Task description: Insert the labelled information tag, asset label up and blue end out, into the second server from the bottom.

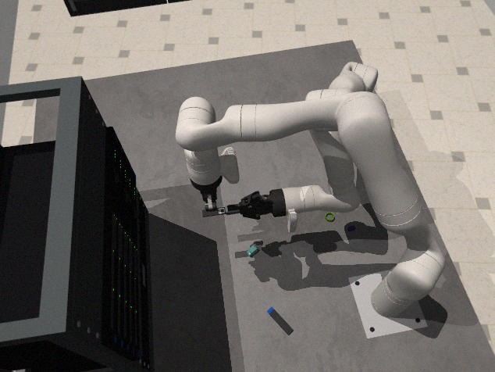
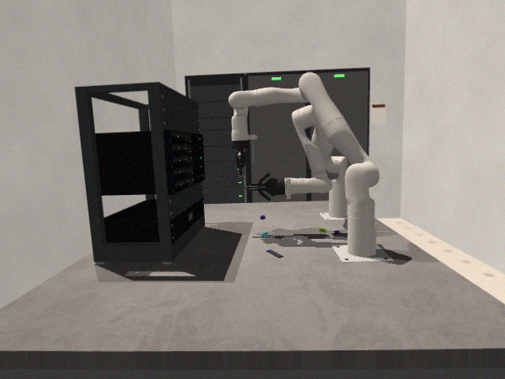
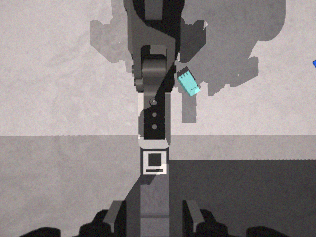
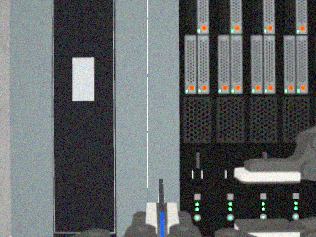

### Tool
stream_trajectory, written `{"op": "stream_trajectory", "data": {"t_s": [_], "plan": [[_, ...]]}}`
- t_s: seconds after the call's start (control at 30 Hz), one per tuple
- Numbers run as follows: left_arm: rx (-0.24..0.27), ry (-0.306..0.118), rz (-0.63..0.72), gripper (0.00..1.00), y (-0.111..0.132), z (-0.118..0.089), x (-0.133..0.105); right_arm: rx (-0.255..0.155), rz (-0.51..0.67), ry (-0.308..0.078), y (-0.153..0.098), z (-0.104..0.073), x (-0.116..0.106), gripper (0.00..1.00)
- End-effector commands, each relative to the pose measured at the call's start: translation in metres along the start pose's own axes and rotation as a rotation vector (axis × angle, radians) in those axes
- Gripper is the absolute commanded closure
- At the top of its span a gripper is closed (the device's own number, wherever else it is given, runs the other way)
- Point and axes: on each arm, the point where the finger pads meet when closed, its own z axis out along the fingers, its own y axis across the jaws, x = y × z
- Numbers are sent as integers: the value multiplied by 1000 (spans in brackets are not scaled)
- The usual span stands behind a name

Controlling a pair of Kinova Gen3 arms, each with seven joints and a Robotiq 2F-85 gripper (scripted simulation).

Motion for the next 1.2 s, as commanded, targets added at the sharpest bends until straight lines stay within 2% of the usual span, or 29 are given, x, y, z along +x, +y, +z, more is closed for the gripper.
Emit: {"op": "stream_trajectory", "data": {"t_s": [0.0,0.5,0.73,1.17], "plan": [[1,-1,0,606,0,-5,0,-1,1,0,1,0,0,987],[1,-1,0,606,0,-44,0,-1,1,0,1,0,0,987],[1,-1,0,606,3,-50,-1,-1,1,0,1,0,0,987],[-5,-3,0,606,51,-49,-13,-1,1,0,1,0,0,987]]}}
